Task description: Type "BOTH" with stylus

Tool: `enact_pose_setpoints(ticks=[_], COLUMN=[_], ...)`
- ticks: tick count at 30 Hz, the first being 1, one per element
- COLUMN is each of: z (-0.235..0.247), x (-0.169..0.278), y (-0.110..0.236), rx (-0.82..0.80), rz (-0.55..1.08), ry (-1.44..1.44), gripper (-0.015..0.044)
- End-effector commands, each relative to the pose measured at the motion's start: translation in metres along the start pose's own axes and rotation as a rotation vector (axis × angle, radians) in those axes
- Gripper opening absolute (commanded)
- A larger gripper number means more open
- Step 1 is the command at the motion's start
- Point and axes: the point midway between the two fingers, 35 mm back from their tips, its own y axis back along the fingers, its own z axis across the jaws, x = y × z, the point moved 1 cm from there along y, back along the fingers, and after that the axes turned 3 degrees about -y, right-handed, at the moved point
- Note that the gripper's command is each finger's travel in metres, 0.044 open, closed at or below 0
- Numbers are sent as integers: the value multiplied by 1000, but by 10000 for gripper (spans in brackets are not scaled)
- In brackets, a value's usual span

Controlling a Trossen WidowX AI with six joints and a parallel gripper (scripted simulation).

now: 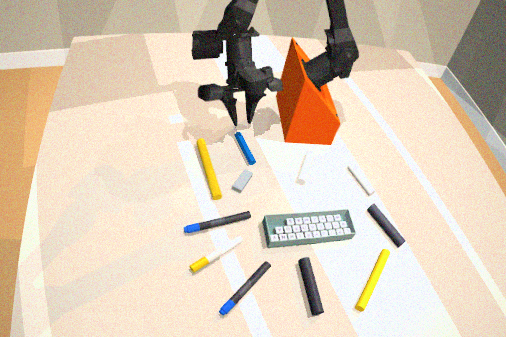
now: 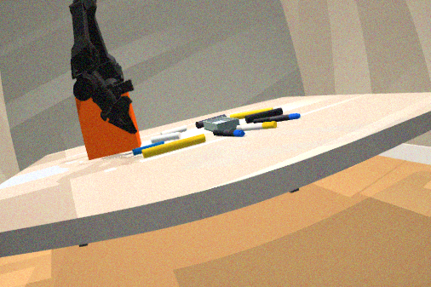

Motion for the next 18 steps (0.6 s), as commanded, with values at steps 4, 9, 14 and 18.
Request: enact_pose_setpoints(ticks=[4,9,14,18], z=[2,2,1,0], x=[-7,-13,-22,-31], y=[10,4,0,-5], rx=[-3,-58,-100,-96], rz=[-3,156,404,603], ry=[-7,-27,-51,-55], gripper=[150,150,150,150])
